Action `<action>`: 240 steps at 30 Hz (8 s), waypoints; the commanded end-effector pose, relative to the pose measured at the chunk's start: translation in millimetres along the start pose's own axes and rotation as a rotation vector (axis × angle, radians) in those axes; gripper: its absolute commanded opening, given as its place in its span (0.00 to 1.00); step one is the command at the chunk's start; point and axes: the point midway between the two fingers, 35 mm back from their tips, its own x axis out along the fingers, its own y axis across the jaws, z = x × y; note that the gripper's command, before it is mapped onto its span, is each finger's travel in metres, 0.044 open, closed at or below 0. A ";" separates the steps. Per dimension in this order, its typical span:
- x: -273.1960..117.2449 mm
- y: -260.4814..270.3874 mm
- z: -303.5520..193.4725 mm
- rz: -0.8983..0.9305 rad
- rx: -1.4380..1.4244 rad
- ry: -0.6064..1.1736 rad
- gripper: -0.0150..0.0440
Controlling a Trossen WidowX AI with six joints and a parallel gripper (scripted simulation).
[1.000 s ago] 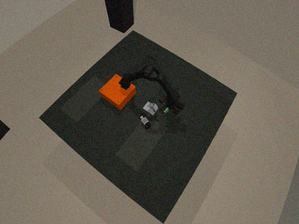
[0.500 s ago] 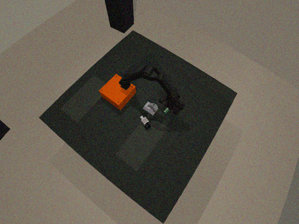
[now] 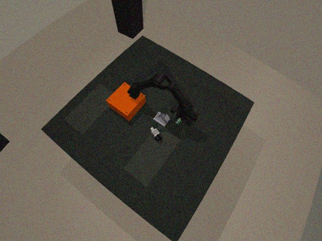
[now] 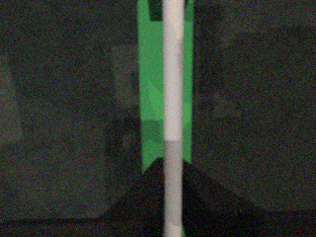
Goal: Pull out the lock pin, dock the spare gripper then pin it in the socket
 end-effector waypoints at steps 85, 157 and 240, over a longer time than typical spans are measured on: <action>-145.4 30.6 -132.6 -0.051 1.141 0.070 1.00; -16.4 59.1 -230.7 -0.141 1.802 0.076 0.91; -62.4 75.4 -221.5 -0.209 3.057 -0.026 0.25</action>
